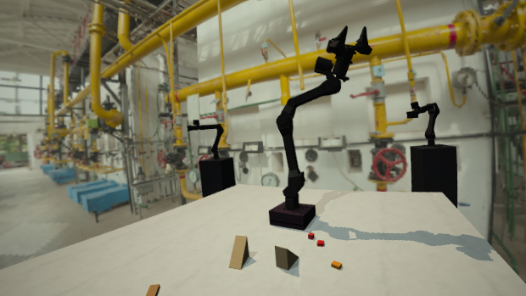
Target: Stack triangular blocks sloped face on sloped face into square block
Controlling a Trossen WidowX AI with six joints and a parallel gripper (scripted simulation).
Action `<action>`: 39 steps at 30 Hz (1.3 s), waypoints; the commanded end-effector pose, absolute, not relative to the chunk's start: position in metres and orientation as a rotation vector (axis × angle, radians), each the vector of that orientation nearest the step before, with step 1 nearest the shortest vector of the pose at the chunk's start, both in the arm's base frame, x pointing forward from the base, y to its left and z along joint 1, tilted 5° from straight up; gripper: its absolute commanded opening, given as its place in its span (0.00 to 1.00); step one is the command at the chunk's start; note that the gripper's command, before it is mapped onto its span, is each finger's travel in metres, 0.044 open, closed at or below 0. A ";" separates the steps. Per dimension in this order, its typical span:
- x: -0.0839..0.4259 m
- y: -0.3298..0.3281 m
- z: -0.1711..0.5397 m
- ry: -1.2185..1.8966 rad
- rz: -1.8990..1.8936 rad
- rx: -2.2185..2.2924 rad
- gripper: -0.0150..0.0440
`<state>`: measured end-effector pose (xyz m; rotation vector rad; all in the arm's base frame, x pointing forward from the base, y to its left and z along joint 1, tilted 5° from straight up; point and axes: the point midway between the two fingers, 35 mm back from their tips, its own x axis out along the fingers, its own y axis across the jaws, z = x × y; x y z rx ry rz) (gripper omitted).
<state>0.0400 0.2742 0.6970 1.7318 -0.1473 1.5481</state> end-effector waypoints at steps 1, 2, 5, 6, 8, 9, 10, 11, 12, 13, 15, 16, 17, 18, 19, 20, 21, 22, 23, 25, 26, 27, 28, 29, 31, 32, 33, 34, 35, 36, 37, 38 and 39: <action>0.077 0.312 0.667 -0.154 1.401 1.508 1.00; 0.087 0.320 0.660 -0.155 1.369 1.453 1.00; 0.119 0.341 0.635 -0.151 1.271 1.290 1.00; 0.130 0.347 0.626 -0.148 1.237 1.237 1.00; 0.148 0.344 0.617 -0.163 1.199 1.177 1.00; 0.158 0.345 0.611 -0.164 1.175 1.141 1.00; 0.167 0.348 0.604 -0.160 1.149 1.102 1.00; 0.177 0.350 0.596 -0.152 1.121 1.063 1.00; 0.187 0.352 0.588 -0.144 1.094 1.024 1.00; 0.197 0.354 0.580 -0.136 1.067 0.986 1.00; 0.217 0.357 0.564 -0.116 1.013 0.911 1.00; 0.227 0.357 0.555 -0.105 0.985 0.874 1.00; 0.238 0.357 0.547 -0.096 0.955 0.833 1.00; 0.250 0.355 0.537 -0.085 0.921 0.788 1.00; 0.263 0.353 0.526 -0.072 0.886 0.741 1.00; 0.275 0.351 0.516 -0.058 0.851 0.696 1.00; 0.288 0.347 0.505 -0.042 0.817 0.651 1.00; 0.300 0.343 0.494 -0.026 0.783 0.606 1.00; 0.312 0.339 0.483 -0.009 0.749 0.563 1.00; 0.334 0.328 0.461 0.030 0.685 0.480 1.00; 0.345 0.321 0.449 0.055 0.654 0.442 1.00; 0.356 0.314 0.436 0.083 0.621 0.410 1.00; 0.367 0.306 0.424 0.111 0.589 0.380 1.00; 0.377 0.298 0.411 0.141 0.557 0.351 1.00; 0.395 0.279 0.386 0.201 0.494 0.297 1.00; 0.403 0.269 0.374 0.233 0.463 0.271 1.00; 0.411 0.258 0.361 0.265 0.433 0.246 1.00; 0.418 0.247 0.349 0.297 0.403 0.223 1.00; 0.425 0.236 0.337 0.331 0.374 0.200 1.00; 0.430 0.225 0.325 0.364 0.345 0.180 1.00; 0.435 0.213 0.313 0.397 0.321 0.152 1.00; 0.440 0.201 0.301 0.434 0.295 0.123 1.00; 0.443 0.188 0.289 0.471 0.271 0.095 1.00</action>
